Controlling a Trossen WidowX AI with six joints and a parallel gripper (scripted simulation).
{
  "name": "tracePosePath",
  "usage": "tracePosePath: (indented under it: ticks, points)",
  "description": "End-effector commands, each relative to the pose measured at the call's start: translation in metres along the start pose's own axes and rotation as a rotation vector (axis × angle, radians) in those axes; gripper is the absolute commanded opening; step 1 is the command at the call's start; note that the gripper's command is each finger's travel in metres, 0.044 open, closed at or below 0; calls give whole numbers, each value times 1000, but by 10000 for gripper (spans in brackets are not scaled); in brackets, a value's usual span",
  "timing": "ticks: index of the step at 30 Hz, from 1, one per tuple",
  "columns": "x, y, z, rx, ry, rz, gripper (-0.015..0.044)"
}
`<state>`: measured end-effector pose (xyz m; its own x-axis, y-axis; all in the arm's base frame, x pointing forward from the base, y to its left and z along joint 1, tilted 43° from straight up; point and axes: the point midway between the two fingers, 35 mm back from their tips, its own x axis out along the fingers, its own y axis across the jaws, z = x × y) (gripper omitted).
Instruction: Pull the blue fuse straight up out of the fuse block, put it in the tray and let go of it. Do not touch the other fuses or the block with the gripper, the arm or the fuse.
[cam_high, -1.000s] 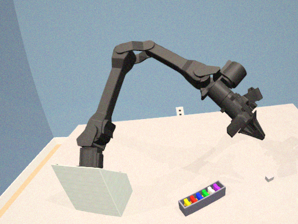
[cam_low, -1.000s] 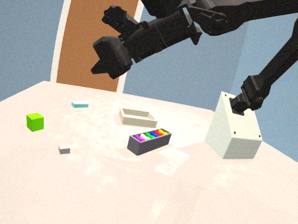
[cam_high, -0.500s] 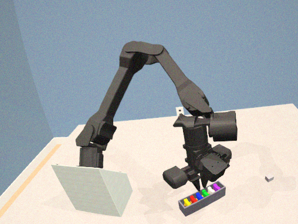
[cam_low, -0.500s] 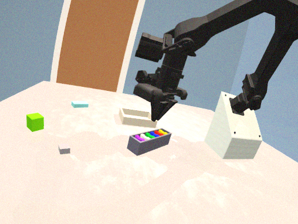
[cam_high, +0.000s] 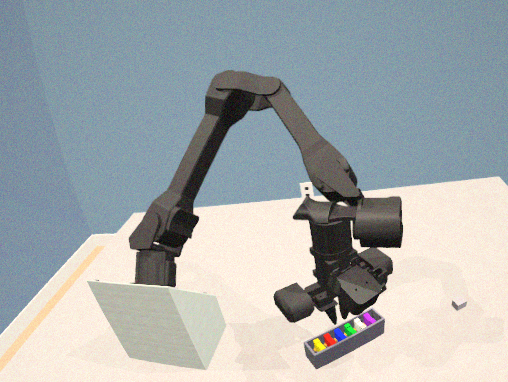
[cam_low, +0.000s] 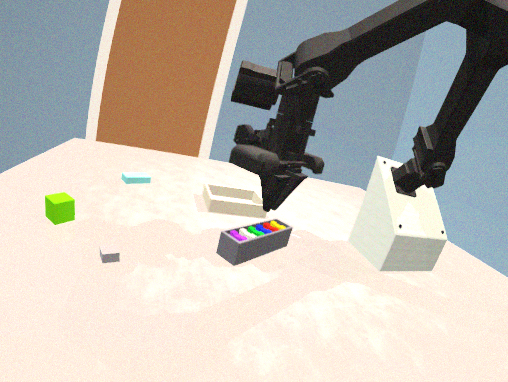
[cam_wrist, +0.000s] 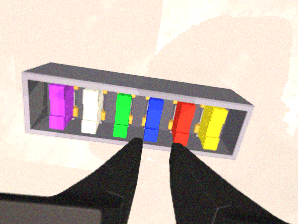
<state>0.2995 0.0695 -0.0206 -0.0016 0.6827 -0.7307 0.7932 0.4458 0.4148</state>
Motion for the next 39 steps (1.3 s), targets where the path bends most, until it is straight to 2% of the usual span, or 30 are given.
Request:
tracePosePath:
  ticks: [1, 39]
  points:
    - [5, 0, 0, 7, 5, 1, 74]
    - [32, 1, -1, 7, 7, 2, 74]
